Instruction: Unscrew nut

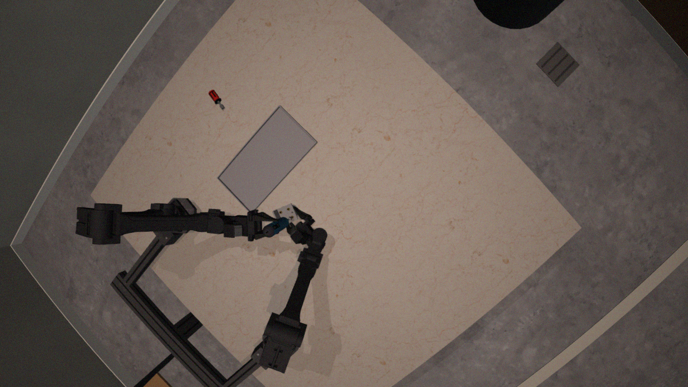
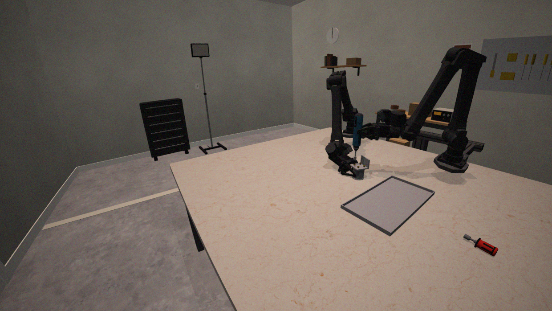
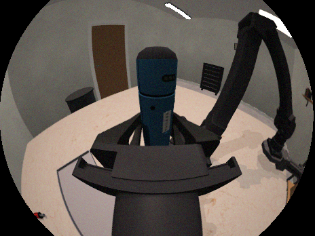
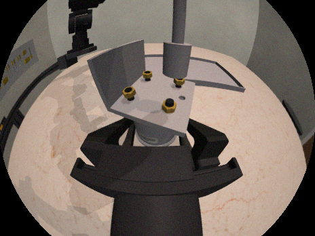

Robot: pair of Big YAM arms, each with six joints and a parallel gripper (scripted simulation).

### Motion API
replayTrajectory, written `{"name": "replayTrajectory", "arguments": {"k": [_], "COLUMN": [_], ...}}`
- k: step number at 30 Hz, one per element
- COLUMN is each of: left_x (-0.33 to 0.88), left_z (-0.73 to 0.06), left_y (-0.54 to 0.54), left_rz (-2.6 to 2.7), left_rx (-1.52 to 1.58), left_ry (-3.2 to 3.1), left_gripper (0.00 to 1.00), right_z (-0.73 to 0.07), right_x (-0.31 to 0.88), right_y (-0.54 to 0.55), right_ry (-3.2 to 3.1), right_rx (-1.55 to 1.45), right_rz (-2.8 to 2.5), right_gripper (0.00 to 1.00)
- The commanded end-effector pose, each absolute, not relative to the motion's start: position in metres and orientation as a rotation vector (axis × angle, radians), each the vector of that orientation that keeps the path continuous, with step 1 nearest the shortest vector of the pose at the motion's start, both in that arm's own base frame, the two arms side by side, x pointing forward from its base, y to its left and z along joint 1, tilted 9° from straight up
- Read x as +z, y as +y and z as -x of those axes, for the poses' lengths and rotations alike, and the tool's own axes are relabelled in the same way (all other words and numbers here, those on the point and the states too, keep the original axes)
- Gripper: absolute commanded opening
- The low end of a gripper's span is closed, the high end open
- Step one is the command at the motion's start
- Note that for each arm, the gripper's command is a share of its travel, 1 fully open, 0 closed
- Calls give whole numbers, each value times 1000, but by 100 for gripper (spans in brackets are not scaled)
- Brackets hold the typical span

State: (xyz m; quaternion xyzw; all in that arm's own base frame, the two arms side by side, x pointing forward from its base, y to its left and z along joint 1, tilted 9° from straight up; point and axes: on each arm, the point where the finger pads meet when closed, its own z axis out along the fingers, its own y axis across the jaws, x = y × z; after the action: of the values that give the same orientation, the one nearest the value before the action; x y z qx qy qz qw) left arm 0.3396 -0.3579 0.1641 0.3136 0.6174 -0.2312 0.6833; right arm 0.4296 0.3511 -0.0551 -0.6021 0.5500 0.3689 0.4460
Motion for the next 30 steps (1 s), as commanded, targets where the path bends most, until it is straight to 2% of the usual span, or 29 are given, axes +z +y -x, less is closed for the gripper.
{"name": "replayTrajectory", "arguments": {"k": [1,30], "left_x": [179,177], "left_z": [-344,-343], "left_y": [-358,-356], "left_rz": [-664,-666], "left_rx": [-539,-538], "left_ry": [1342,1346], "left_gripper": [42,42], "right_z": [-435,-435], "right_x": [-48,-48], "right_y": [355,355], "right_ry": [1337,1337], "right_rx": [900,900], "right_rz": [1490,1490], "right_gripper": [59,59]}}
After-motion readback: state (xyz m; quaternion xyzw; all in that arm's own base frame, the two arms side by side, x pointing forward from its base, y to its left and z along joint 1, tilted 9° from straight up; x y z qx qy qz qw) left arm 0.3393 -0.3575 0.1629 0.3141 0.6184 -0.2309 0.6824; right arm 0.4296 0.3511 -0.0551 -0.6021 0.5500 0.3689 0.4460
